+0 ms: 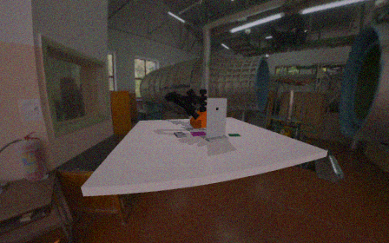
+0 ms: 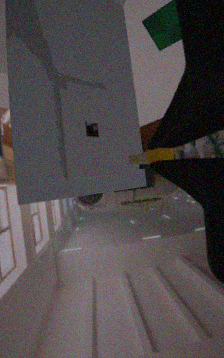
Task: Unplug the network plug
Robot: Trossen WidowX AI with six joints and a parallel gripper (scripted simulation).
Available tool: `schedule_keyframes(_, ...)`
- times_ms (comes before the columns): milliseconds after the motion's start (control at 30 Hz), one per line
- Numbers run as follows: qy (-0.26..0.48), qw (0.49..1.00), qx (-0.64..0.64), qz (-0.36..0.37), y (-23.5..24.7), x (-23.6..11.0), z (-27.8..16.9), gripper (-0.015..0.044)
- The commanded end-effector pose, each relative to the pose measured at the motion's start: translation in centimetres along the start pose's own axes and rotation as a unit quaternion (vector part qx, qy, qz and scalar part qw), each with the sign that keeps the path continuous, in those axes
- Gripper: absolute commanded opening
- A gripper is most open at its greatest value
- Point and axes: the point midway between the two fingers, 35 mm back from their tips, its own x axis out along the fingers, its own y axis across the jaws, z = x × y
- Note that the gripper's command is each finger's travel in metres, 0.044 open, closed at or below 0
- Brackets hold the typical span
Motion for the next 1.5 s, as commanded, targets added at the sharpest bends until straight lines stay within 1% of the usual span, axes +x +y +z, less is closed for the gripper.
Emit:
schedule_keyframes(0,-0.014,0.999,0.022,-0.040,-1.2,0.3,0.4,0.0000)
schedule_keyframes(167,-0.046,0.988,0.066,-0.130,-4.7,0.5,1.0,0.0000)
schedule_keyframes(367,-0.096,0.962,0.107,-0.230,-8.6,0.1,1.8,0.0000)
schedule_keyframes(633,-0.180,0.911,0.141,-0.343,-13.1,-1.7,3.1,0.0000)
schedule_keyframes(867,-0.263,0.857,0.147,-0.418,-16.1,-4.0,4.5,0.0000)
schedule_keyframes(967,-0.281,0.845,0.146,-0.431,-16.6,-4.5,4.8,0.0000)
schedule_keyframes(1467,-0.280,0.845,0.147,-0.432,-17.6,-4.3,4.7,0.0000)
